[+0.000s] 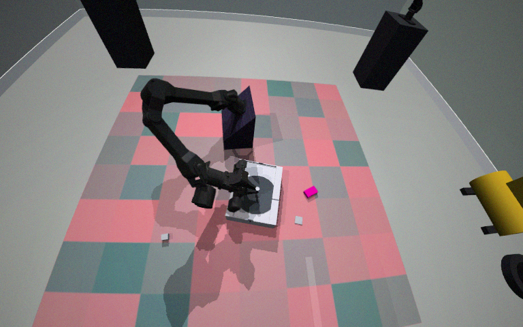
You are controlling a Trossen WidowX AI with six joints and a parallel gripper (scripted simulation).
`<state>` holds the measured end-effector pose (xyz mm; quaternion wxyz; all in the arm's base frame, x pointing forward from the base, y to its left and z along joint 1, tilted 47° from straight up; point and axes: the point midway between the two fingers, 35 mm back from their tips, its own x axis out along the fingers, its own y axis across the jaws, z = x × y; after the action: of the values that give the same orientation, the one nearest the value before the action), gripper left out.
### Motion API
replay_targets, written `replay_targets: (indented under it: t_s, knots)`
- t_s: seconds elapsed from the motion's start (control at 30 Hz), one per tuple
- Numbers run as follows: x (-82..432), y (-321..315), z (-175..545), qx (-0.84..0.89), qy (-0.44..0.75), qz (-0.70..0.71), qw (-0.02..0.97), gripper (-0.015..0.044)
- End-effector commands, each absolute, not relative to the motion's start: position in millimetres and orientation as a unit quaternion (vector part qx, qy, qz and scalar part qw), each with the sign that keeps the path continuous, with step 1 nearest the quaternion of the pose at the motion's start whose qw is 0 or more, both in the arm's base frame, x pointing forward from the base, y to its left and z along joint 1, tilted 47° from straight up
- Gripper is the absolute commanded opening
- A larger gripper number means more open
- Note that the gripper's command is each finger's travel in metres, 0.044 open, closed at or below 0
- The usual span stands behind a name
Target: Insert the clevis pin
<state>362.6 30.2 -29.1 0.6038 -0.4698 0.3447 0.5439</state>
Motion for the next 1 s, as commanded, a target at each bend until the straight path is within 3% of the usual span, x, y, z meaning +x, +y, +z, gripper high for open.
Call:
replay_targets:
  t_s: [0.0, 0.97]
  knots:
    - [365.0, 29.2, -27.8, -0.472, 0.345, 0.542, 0.604, 0.0000]
    - [368.5, 27.9, -25.6, -0.472, 0.345, 0.541, 0.604, 0.0000]
